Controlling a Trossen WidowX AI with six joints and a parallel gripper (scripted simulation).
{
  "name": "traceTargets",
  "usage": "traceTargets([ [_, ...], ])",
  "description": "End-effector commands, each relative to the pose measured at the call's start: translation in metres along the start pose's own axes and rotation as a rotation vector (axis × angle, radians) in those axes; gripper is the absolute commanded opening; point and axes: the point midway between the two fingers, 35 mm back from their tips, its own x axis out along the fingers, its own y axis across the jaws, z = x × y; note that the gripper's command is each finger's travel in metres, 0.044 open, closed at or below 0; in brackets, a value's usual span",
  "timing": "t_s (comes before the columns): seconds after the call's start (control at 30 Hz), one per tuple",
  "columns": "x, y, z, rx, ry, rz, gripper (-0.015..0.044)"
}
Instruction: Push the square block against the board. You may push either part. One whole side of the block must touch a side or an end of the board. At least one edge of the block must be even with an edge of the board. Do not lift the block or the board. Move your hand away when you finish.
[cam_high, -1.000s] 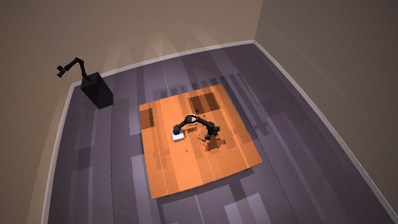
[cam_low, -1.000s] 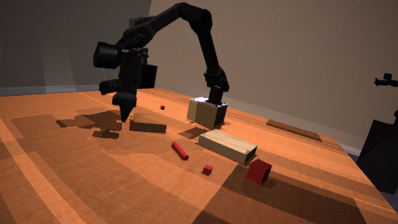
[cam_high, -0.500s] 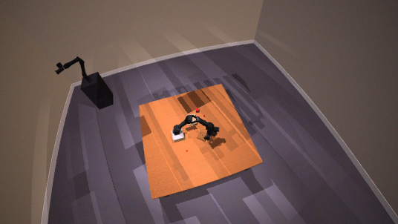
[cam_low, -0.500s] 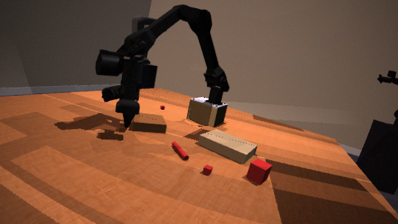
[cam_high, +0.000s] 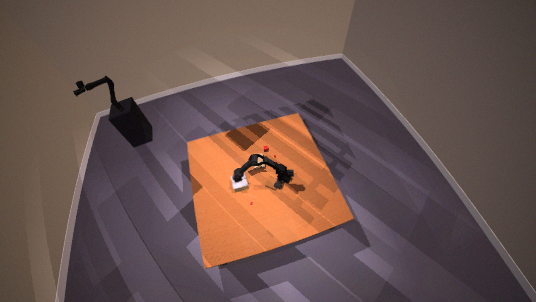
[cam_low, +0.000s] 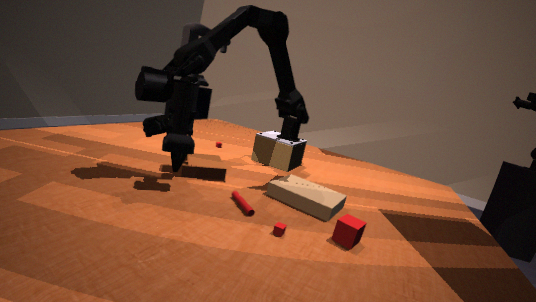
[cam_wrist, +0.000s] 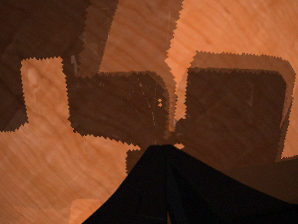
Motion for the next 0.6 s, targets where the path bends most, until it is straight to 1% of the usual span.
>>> traceTargets([
  [0.0, 0.001, 0.000, -0.007, 0.005, 0.005, -0.004, 0.0000],
  [0.57, 0.001, 0.001, -0.024, 0.005, 0.007, -0.004, 0.0000],
])
